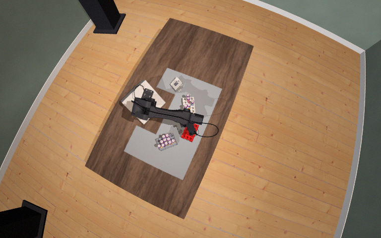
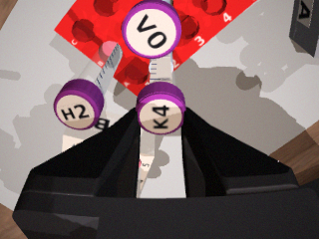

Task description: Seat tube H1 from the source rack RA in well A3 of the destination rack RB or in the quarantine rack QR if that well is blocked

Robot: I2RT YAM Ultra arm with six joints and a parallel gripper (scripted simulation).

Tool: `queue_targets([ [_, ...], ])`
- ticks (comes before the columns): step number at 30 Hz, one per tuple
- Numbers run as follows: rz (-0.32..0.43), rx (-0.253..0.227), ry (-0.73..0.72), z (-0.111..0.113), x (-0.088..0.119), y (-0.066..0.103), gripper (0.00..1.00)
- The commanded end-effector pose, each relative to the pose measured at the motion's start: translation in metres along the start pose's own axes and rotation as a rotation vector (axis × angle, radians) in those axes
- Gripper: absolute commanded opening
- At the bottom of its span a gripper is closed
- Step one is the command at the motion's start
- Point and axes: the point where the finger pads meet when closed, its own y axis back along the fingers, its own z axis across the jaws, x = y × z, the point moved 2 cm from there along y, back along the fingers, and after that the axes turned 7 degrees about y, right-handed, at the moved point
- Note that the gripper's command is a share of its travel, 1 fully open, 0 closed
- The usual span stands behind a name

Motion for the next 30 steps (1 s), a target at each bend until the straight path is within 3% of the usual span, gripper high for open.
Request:
queue_targets([
  [1,-0.013,0.005,0.011,0.0025,-0.0039,-0.0029,0.00],
  [9,-0.009,-0.004,0.003,0.0011,-0.0024,0.0009,0.00],
  [10,-0.009,-0.004,0.003,0.0011,-0.0024,0.0009,0.24],
  [21,-0.009,-0.004,0.003,0.0011,-0.0024,0.0009,0.24],
  [22,-0.009,-0.004,0.003,0.0011,-0.0024,0.0009,0.30],
  [30,-0.009,-0.004,0.003,0.0011,-0.0024,0.0009,0.30],
])
